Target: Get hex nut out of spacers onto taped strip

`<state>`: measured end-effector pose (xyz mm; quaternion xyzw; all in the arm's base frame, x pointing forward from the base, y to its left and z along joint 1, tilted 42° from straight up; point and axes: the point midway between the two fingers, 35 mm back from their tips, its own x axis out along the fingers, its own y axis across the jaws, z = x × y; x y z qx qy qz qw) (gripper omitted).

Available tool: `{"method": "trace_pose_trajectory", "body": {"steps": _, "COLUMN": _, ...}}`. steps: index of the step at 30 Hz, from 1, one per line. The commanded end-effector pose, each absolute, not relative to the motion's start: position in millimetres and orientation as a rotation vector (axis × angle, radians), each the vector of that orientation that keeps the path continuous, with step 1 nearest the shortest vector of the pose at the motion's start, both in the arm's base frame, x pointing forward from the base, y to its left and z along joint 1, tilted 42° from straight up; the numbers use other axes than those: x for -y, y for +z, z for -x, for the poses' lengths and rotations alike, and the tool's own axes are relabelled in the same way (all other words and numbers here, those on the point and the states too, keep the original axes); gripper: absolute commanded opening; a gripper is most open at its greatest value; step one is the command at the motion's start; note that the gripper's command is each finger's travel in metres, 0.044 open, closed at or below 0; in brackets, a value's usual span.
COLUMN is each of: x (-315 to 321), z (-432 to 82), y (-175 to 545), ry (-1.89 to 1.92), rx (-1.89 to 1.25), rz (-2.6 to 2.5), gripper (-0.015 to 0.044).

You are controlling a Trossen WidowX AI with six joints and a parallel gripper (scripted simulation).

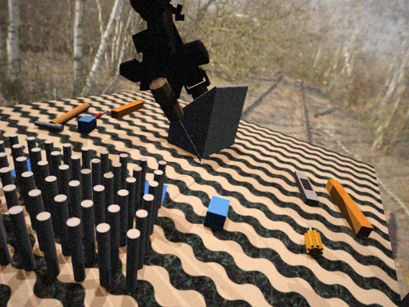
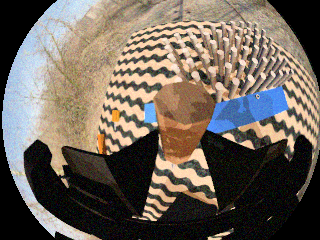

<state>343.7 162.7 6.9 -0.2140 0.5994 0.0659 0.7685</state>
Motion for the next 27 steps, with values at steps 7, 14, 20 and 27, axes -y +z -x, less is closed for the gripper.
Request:
{"method": "trace_pose_trajectory", "body": {"steps": 7, "x": -193.7, "z": -336.6, "y": -11.4, "ry": 0.360, "rx": -1.267, "rz": 0.762, "gripper": 0.0000}}
{"method": "trace_pose_trajectory", "body": {"steps": 14, "x": -213.1, "z": -328.0, "y": -25.6, "ry": 0.510, "rx": -1.236, "rz": 0.969, "gripper": 0.0000}}
{"method": "trace_pose_trajectory", "body": {"steps": 20, "x": -229.5, "z": -319.6, "y": -37.7, "ry": 0.636, "rx": -1.197, "rz": 1.146, "gripper": 0.0000}}
{"method": "trace_pose_trajectory", "body": {"steps": 27, "x": -248.4, "z": -308.7, "y": -51.9, "ry": 0.776, "rx": -1.137, "rz": 1.349, "gripper": 0.0000}}
